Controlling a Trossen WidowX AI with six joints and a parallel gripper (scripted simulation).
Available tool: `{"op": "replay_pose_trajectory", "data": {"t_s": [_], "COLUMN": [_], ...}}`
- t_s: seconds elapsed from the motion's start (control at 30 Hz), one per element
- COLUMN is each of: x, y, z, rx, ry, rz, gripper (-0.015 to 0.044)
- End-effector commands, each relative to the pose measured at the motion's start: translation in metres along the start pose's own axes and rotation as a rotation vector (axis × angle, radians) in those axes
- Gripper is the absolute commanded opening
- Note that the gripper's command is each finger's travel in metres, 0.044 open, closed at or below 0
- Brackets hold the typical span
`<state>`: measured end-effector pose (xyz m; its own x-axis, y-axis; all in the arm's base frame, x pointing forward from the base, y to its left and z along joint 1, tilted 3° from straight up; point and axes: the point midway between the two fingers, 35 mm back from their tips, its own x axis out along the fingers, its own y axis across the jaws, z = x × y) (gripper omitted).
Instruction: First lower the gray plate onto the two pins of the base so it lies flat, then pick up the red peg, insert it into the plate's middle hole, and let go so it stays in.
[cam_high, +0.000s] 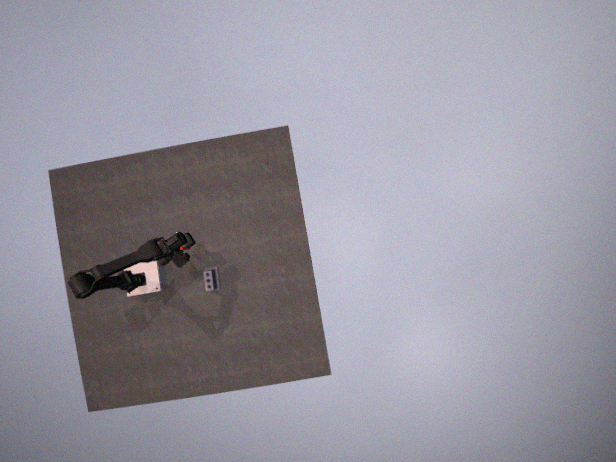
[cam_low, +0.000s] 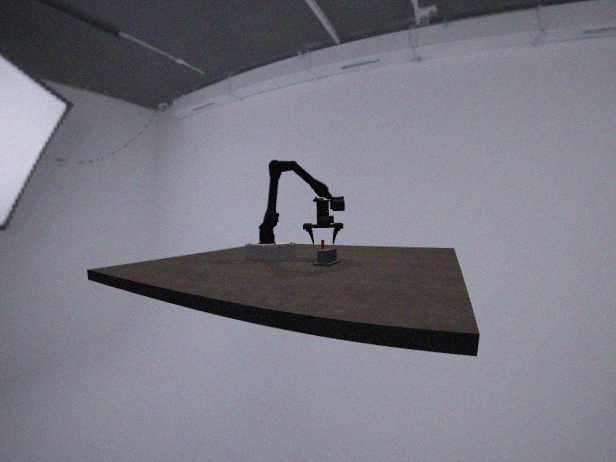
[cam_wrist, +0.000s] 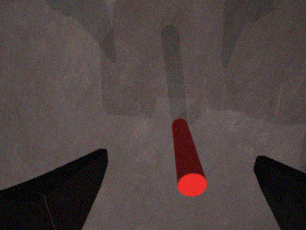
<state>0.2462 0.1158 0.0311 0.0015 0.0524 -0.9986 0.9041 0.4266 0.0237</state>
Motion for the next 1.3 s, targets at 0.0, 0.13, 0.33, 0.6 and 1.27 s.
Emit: {"op": "replay_pose_trajectory", "data": {"t_s": [0.0,0.13,0.33,0.6,1.27], "x": [0.008,0.014,0.018,0.018,0.008], "y": [-0.002,-0.002,-0.003,-0.003,-0.001], "z": [0.000,-0.001,-0.001,-0.001,0.000], "rx": [0.003,0.003,0.003,0.003,0.003], "ry": [0.003,0.003,0.003,0.003,0.003], "rz": [-0.006,-0.006,-0.006,-0.006,-0.006], "gripper": [0.0440,0.0440,0.0387,0.0177,0.0000]}}
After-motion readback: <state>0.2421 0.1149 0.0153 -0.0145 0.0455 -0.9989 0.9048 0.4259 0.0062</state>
